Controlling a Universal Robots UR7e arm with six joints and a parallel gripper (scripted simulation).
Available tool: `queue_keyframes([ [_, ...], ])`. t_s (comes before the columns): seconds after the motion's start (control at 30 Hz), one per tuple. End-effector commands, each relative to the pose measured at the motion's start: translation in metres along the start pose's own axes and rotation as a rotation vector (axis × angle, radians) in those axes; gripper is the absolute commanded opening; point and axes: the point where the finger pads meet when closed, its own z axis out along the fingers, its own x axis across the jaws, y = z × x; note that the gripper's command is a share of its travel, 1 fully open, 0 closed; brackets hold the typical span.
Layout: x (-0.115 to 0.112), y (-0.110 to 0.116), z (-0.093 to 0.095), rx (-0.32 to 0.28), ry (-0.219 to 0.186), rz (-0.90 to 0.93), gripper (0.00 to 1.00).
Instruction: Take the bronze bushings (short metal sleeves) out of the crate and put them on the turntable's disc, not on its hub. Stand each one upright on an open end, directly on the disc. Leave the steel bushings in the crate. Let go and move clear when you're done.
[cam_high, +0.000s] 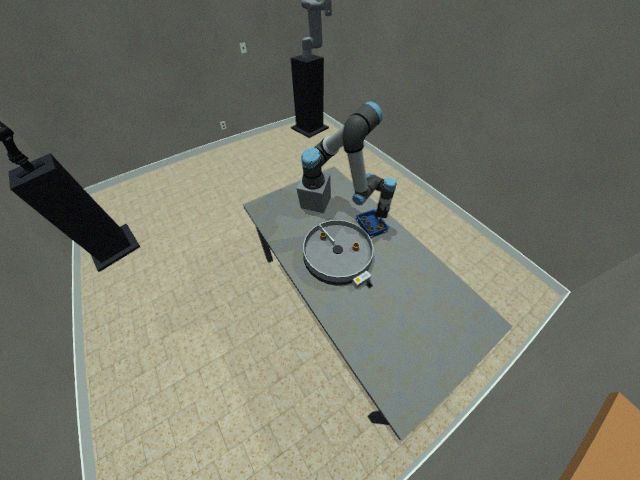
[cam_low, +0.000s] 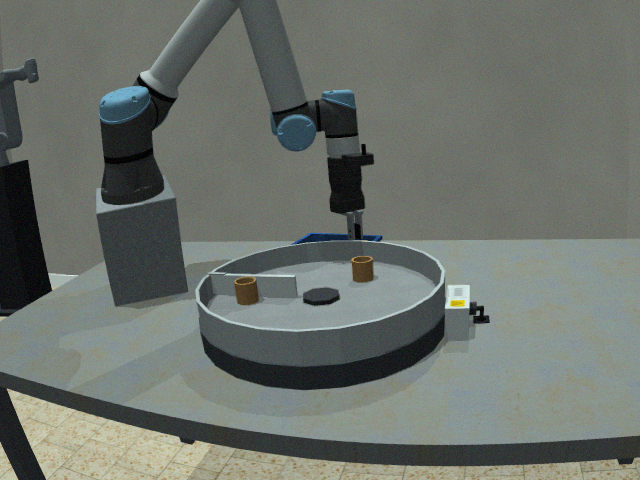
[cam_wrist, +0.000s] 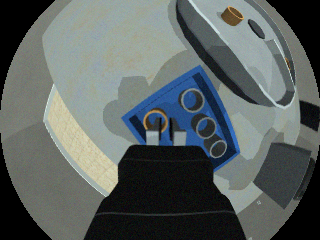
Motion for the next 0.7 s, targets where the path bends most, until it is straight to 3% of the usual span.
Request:
queue_keyframes([
  [0.0,-0.0005,-0.0002,0.0009,0.001,-0.001,0.000,0.36],
  [0.67,-0.0005,-0.0002,0.0064,0.001,-0.001,0.000,0.36],
])
